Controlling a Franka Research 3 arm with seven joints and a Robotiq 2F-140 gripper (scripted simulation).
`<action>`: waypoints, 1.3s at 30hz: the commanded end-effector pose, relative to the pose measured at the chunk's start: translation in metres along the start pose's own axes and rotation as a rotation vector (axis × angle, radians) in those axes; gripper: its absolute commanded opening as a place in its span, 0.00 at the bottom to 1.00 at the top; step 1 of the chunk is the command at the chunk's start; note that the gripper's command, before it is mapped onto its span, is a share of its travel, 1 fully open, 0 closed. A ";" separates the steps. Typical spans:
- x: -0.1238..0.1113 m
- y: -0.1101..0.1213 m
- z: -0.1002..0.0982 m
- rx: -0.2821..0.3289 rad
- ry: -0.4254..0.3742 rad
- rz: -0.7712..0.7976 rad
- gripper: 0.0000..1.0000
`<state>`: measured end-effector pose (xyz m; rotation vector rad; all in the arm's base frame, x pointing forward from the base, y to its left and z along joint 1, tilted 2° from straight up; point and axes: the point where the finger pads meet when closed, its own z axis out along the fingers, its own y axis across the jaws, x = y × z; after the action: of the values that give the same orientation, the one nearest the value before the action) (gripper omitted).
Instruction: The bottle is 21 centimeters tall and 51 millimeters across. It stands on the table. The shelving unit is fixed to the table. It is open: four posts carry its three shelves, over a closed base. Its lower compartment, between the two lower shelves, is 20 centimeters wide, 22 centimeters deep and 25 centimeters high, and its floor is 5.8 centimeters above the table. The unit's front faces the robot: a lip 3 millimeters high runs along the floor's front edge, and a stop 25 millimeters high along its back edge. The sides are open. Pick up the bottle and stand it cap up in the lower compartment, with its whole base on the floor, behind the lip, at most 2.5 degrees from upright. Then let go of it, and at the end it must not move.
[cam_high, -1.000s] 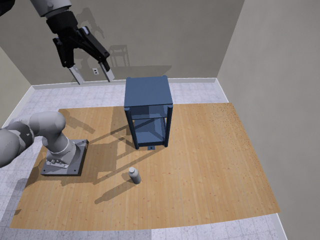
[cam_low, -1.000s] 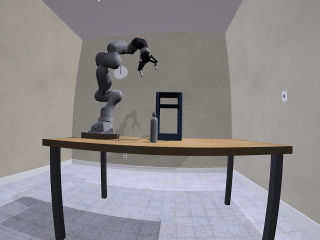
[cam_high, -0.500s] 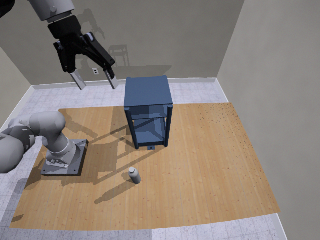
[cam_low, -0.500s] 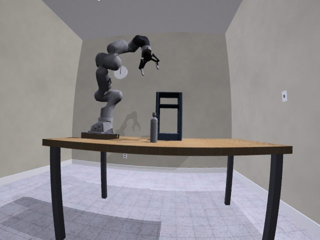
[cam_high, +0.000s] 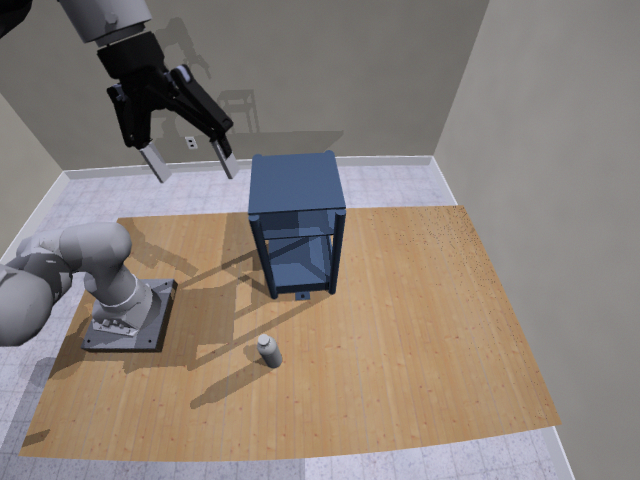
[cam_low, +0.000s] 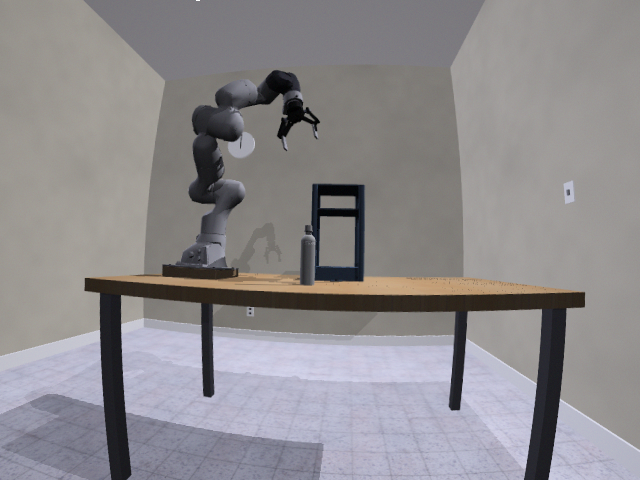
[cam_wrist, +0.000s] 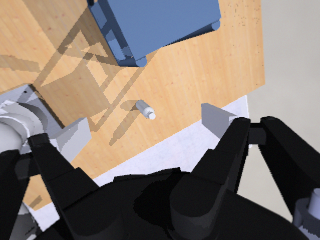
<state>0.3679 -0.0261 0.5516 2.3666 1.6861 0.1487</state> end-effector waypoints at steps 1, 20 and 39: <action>-0.001 0.000 0.000 0.000 -0.002 -0.015 1.00; -0.025 0.022 0.015 0.040 0.018 -0.074 1.00; -0.080 0.063 0.063 0.136 0.070 -0.212 1.00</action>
<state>0.4085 -0.1168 0.5138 2.4112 1.8728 0.1257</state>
